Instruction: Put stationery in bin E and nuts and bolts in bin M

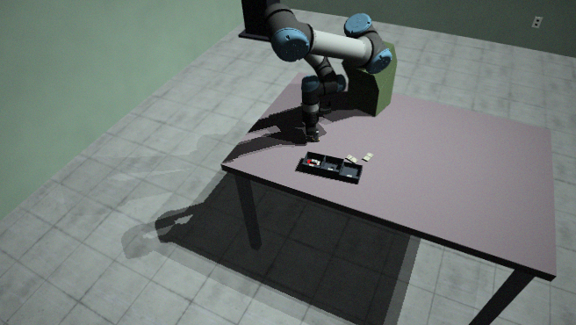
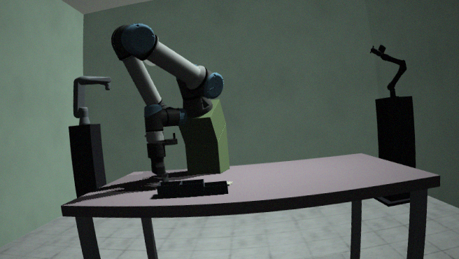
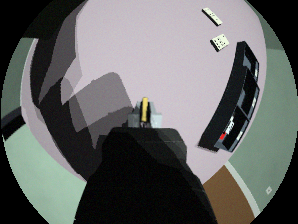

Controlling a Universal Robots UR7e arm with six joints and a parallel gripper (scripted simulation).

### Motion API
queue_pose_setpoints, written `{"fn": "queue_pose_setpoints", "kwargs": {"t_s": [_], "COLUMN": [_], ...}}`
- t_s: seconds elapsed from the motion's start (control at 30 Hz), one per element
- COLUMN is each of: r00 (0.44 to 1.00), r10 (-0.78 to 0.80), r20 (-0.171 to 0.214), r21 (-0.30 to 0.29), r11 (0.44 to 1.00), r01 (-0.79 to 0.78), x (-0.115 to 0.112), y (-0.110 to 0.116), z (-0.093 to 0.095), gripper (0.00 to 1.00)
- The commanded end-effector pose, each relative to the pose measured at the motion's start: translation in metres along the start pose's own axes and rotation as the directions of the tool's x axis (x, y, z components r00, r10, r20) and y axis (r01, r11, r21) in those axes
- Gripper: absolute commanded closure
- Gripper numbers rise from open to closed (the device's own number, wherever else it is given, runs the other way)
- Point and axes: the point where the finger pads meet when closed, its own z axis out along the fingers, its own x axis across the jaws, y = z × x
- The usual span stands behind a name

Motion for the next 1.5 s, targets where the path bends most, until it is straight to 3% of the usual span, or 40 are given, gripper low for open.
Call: {"fn": "queue_pose_setpoints", "kwargs": {"t_s": [0.0, 0.7, 1.37, 1.47], "r00": [1.0, 1.0, 1.0, 1.0], "r10": [0.0, 0.0, 0.0, 0.0], "r20": [0.0, 0.0, 0.0, 0.0], "r21": [-0.001, -0.001, -0.001, -0.001], "r11": [1.0, 1.0, 1.0, 1.0], "r01": [0.0, 0.0, 0.0, 0.0], "x": [0.0, 0.0, 0.0, 0.0], "y": [0.0, 0.0, 0.0, 0.0], "z": [0.0, 0.0, -0.06, -0.06], "gripper": [0.68, 0.68, 0.68, 0.68]}}
